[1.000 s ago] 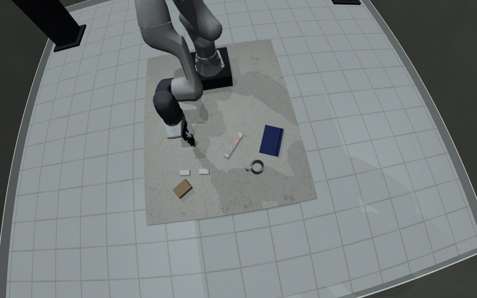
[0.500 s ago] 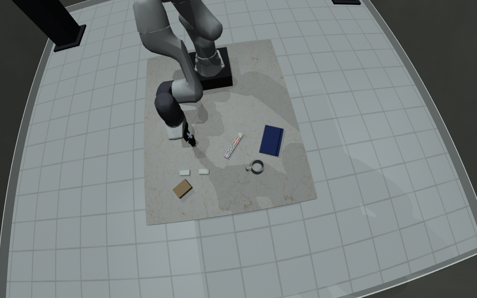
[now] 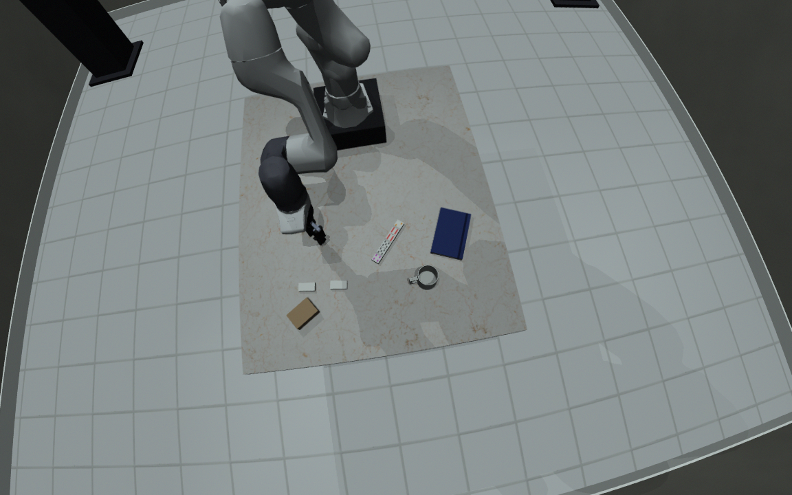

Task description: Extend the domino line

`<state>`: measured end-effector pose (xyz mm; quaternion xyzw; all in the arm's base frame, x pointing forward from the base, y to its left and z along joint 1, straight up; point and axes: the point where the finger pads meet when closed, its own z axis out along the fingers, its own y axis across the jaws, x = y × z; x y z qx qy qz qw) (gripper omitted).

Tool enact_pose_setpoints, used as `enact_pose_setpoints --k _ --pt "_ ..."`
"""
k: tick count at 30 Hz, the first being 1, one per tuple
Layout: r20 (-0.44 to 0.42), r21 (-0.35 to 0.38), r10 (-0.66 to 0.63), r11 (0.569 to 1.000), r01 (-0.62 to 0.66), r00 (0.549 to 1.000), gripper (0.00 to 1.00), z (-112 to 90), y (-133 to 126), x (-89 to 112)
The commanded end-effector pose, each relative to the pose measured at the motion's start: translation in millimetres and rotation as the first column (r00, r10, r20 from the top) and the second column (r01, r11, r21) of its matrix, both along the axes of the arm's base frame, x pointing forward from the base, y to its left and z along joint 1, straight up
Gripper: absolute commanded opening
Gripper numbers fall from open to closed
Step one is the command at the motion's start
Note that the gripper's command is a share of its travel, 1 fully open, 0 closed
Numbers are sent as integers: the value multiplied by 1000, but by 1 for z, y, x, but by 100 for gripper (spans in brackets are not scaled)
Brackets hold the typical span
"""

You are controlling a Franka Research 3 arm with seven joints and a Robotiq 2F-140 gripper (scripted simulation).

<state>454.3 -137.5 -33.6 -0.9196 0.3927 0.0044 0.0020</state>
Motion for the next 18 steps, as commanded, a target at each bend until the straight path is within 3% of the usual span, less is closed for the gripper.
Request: enact_pose_setpoints --k 1,12,13,18 --pt "6 -3 -9 1000 9 1000 34 0 -1 2" --pt "6 -3 -9 1000 9 1000 34 0 -1 2" --pt "6 -3 -9 1000 9 1000 23 0 -1 2" --pt "6 -3 -9 1000 9 1000 23 0 -1 2"
